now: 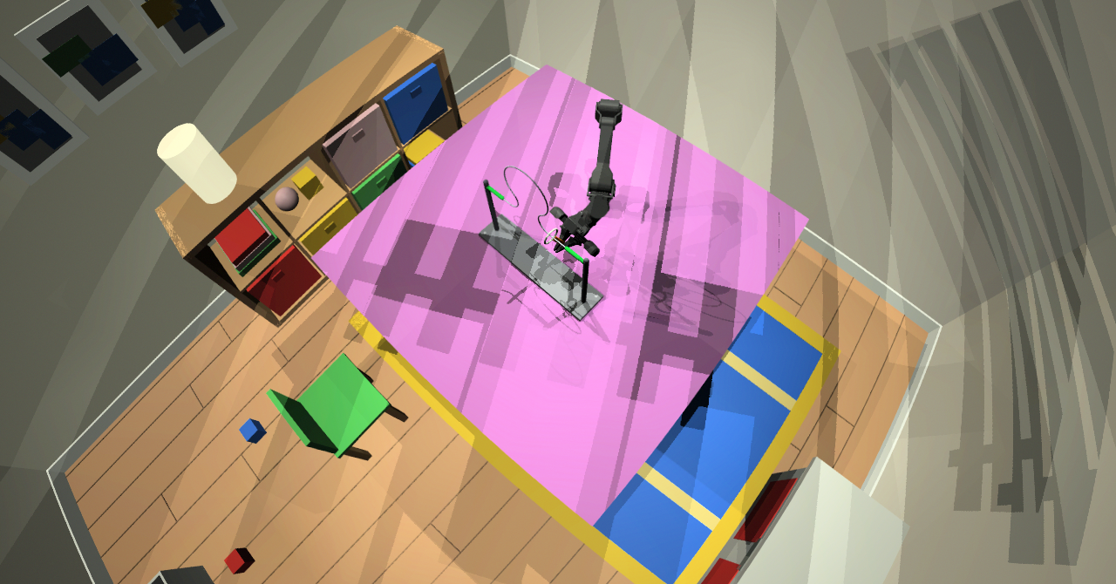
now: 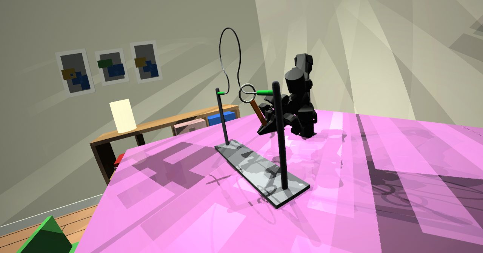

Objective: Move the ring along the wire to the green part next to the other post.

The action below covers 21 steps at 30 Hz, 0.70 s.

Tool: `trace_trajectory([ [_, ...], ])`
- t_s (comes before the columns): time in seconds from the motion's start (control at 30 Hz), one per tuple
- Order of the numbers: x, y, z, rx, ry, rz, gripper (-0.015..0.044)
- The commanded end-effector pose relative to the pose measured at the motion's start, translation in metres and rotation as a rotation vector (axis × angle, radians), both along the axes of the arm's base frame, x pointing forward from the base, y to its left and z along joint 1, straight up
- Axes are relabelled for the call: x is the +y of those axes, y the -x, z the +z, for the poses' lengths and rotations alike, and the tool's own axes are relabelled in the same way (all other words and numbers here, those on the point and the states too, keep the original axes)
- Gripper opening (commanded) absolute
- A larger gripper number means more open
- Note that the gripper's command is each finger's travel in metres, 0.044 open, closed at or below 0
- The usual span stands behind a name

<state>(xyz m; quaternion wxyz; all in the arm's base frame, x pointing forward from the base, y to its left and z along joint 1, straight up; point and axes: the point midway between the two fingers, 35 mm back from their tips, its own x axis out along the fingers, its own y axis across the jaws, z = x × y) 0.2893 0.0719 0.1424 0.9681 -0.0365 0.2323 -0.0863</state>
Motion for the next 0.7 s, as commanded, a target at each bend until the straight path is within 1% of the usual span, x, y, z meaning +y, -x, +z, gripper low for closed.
trace_trajectory([
  [0.0,0.009,-0.001,0.001,-0.003,-0.038,0.000,-0.0150],
  [0.67,0.034,-0.002,0.001,-0.008,-0.077,0.000,-0.0150],
])
